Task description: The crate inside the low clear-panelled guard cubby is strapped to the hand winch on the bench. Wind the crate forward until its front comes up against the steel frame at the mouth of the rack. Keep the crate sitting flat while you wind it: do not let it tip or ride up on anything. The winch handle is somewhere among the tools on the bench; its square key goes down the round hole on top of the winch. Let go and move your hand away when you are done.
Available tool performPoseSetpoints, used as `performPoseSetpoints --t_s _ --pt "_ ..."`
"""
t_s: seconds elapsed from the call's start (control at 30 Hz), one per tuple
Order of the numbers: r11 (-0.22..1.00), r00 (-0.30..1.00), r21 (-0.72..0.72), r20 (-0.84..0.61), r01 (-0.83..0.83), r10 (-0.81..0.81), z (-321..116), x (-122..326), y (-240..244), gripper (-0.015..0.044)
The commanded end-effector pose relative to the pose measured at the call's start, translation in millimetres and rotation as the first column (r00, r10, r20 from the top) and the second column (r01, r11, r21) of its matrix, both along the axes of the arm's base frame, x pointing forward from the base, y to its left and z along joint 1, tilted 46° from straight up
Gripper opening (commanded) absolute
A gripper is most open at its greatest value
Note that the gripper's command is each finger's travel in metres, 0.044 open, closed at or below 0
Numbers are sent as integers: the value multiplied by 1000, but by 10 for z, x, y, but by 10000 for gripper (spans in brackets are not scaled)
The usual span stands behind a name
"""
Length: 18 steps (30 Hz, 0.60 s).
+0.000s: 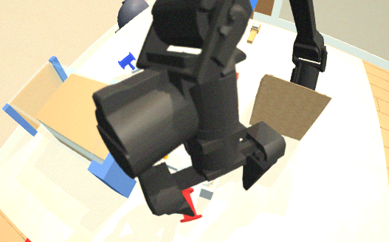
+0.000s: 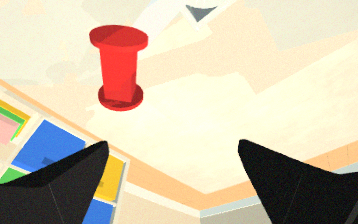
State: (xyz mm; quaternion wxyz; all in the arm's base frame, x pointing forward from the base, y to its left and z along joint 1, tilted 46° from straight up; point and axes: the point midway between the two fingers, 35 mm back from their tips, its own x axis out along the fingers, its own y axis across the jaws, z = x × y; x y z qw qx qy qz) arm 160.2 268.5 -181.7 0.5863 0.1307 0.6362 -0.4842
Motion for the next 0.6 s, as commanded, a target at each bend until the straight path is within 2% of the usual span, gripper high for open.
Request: performPoseSetpoints --t_s 0.0,0.1,0.23,0.47,0.57 --pt "1000 1000 -3 -4 5 -5 262 -67 75 440" --pt "1000 1000 -4 -5 5 -5 544 -147 120 440" --pt "1000 1000 3 8 -8 8 462 -77 137 440" --pt "939 973 -310 122 -151 197 969 662 -436 440" --pt "924 967 -343 125 -167 221 1037 738 -495 440"
